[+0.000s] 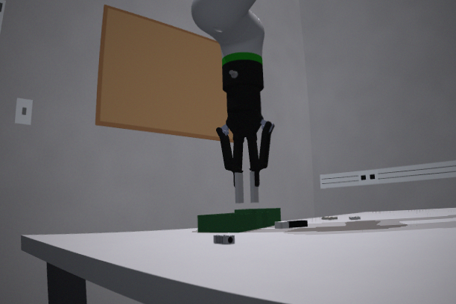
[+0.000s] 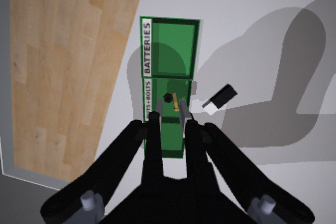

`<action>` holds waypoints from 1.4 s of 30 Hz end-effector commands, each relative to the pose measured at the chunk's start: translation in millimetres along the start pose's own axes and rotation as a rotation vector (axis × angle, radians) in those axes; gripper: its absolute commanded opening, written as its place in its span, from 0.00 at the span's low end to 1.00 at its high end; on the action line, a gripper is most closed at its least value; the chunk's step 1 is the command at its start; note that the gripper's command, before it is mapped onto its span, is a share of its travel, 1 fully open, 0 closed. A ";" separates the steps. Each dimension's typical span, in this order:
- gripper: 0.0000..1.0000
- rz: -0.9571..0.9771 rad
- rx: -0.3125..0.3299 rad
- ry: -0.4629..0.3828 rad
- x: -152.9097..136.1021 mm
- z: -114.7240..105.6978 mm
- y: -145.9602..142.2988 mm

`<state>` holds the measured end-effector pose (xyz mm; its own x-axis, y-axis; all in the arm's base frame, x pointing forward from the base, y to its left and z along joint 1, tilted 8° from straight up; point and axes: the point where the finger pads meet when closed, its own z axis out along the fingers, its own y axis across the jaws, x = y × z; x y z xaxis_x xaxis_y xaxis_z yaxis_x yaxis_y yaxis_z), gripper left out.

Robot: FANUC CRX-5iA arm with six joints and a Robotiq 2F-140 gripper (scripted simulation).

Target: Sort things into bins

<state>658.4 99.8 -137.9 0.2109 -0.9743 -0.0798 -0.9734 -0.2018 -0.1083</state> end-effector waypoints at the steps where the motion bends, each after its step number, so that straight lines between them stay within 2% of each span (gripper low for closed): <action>1: 0.26 0.000 0.001 0.000 0.1 -9.6 -0.3; 6: 0.26 0.000 0.001 0.000 0.2 -9.6 0.0; 14: 0.26 -0.330 -0.001 0.001 -63.5 -11.6 19.6; 16: 0.26 -0.330 -0.001 0.001 -63.5 -11.6 19.6; 17: 0.26 -0.440 0.000 0.000 -71.5 -11.9 22.0; 31: 0.26 -0.952 -0.003 0.004 -182.9 -15.4 56.4; 33: 0.26 -0.952 -0.003 0.004 -182.9 -15.4 56.4; 34: 0.26 -1.065 -0.002 0.003 -190.9 -15.6 58.8; 37: 0.26 -1.144 0.000 0.001 -214.8 -16.4 66.2; 42: 0.26 -1.153 0.000 0.000 -254.6 -17.6 78.4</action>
<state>537.9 309.1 -110.8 0.9762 -0.2059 0.0676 -0.1973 -0.9735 -0.1156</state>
